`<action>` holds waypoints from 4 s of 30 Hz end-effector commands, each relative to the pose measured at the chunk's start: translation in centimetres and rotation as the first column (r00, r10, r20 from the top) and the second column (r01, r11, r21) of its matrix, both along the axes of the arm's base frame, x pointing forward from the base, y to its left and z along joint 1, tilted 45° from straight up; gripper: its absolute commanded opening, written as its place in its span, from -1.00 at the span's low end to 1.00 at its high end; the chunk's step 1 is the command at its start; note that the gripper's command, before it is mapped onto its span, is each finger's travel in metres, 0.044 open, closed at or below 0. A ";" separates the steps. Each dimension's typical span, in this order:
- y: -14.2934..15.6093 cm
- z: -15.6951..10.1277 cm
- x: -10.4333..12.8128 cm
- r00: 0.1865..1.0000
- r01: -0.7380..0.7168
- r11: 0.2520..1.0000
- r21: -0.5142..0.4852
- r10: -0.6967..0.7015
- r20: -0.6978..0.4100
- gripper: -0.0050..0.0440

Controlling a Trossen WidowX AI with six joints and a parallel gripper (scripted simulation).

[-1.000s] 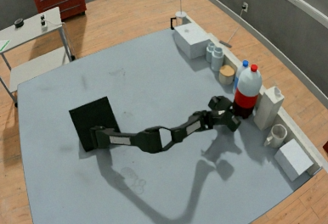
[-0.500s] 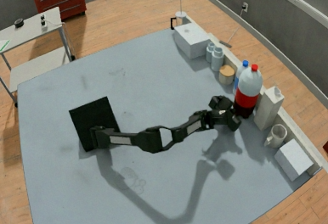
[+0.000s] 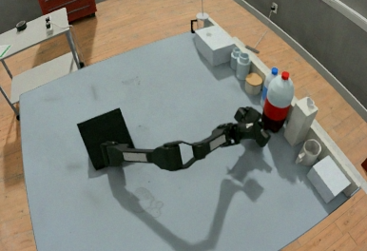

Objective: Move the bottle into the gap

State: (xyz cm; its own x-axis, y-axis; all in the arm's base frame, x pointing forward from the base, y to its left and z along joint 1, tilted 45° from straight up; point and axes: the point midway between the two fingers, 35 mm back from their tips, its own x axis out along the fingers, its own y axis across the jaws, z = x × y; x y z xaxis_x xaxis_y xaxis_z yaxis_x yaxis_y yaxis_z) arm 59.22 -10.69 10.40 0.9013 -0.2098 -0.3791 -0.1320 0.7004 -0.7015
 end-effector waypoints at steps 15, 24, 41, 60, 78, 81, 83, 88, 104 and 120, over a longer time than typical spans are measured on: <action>0.2 0.7 1.2 1.000 0.000 1.000 -0.002 0.000 0.016 -1.00; 0.2 0.7 1.4 1.000 0.001 1.000 -0.003 -0.001 0.017 -1.00; 0.2 0.7 1.7 1.000 0.000 1.000 -0.002 0.000 0.017 -1.00; 0.2 0.7 2.1 1.000 0.000 1.000 -0.002 0.000 0.017 -1.00; 0.2 1.4 1.7 1.000 -0.001 1.000 -0.003 0.001 0.025 -1.00; 0.1 1.6 1.4 1.000 -0.001 1.000 -0.004 0.001 0.028 -1.00; 0.1 1.6 1.1 1.000 -0.001 1.000 -0.004 0.001 0.028 -1.00; 0.1 1.6 0.6 1.000 -0.001 1.000 -0.004 0.001 0.027 -1.00; 0.0 1.5 -1.9 1.000 -0.001 1.000 -0.005 0.001 0.026 -1.00; 0.0 1.4 -4.4 1.000 -0.001 1.000 -0.005 0.001 0.025 -1.00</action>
State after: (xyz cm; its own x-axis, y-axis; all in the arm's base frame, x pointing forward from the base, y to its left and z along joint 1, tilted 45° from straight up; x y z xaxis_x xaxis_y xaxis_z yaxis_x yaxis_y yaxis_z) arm 55.38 -10.68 10.40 0.9001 -0.2129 -0.3800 -0.1303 0.7008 -0.7013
